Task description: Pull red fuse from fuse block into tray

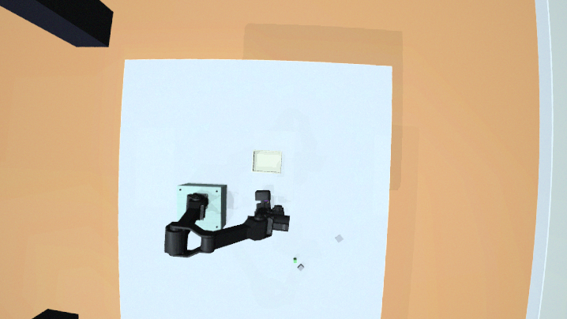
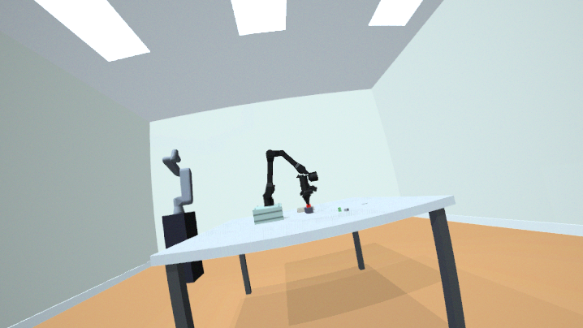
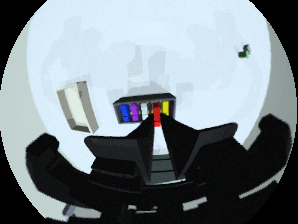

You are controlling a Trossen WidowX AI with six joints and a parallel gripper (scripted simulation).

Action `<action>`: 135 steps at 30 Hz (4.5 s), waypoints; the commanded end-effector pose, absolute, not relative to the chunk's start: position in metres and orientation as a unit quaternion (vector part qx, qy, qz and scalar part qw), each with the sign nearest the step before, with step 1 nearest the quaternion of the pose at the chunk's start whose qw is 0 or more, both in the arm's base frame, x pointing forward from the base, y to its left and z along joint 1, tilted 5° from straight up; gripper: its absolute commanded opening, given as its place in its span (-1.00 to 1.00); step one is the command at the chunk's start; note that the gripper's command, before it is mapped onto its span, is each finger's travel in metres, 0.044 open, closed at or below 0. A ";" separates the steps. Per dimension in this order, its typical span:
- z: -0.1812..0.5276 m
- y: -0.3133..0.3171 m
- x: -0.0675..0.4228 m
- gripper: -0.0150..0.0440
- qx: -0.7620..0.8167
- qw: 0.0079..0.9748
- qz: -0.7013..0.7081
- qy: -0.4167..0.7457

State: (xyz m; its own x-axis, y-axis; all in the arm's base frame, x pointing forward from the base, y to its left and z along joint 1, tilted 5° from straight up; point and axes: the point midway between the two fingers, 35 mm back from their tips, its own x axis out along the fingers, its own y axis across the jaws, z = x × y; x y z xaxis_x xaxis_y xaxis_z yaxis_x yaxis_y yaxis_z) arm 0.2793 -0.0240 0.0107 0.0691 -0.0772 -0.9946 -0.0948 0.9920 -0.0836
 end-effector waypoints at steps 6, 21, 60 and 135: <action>0.016 -0.023 0.279 -0.49 -0.061 0.728 0.006 0.683; 0.023 -0.023 0.278 -0.49 -0.061 0.728 0.006 0.683; 0.045 0.051 0.291 -0.49 -0.057 0.728 0.010 0.683; 0.010 0.188 0.270 0.63 -0.051 0.729 0.015 0.683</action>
State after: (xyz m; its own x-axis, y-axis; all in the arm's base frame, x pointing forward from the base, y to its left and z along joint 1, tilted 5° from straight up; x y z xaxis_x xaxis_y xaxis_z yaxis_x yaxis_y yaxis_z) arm 0.2704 0.1873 -0.0002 0.0664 -0.0474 -0.9967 -0.0908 0.9944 -0.0533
